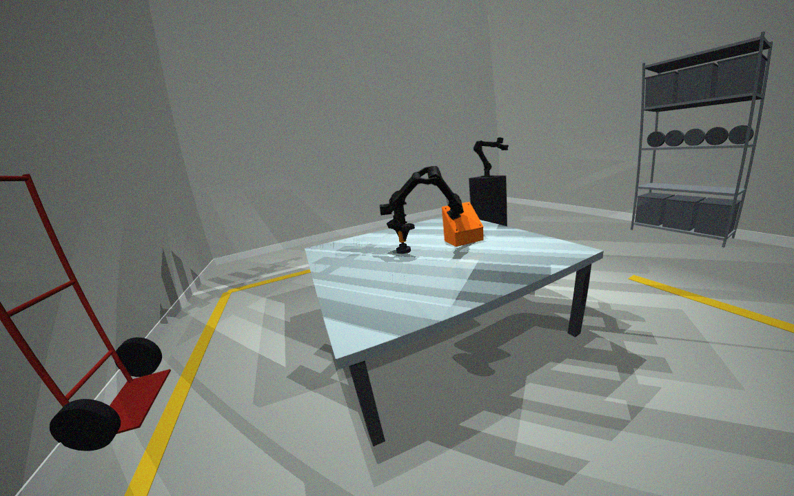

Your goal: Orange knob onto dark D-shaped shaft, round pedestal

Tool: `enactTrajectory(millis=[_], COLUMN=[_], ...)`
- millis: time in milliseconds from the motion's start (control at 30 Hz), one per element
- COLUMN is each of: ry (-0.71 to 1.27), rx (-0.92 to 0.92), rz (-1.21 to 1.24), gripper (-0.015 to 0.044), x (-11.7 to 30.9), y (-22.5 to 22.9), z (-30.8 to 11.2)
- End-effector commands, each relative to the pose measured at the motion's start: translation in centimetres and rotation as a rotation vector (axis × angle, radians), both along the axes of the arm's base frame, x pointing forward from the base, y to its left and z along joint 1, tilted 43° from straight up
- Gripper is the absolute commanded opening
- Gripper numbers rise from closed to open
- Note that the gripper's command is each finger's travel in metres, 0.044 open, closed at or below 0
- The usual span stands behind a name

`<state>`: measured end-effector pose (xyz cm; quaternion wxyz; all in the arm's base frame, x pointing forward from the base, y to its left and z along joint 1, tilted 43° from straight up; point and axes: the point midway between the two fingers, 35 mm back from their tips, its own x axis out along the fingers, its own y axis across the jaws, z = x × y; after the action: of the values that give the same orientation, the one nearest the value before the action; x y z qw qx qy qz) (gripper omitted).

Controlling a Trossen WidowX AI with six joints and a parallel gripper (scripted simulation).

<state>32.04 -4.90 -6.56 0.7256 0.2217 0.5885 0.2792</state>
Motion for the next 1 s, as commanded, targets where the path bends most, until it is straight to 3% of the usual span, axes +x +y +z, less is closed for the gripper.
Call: enactTrajectory(millis=[0,400,967], ry=[-0.001,-0.140,-0.140], rx=[-0.001,-0.033,-0.033], rz=[-0.001,0.152,0.152], gripper=[0.0000,0.0000,0.0000], x=[0.08,0.40,0.48], y=[-0.20,-0.48,-0.44], z=[0.10,0.33,0.18])
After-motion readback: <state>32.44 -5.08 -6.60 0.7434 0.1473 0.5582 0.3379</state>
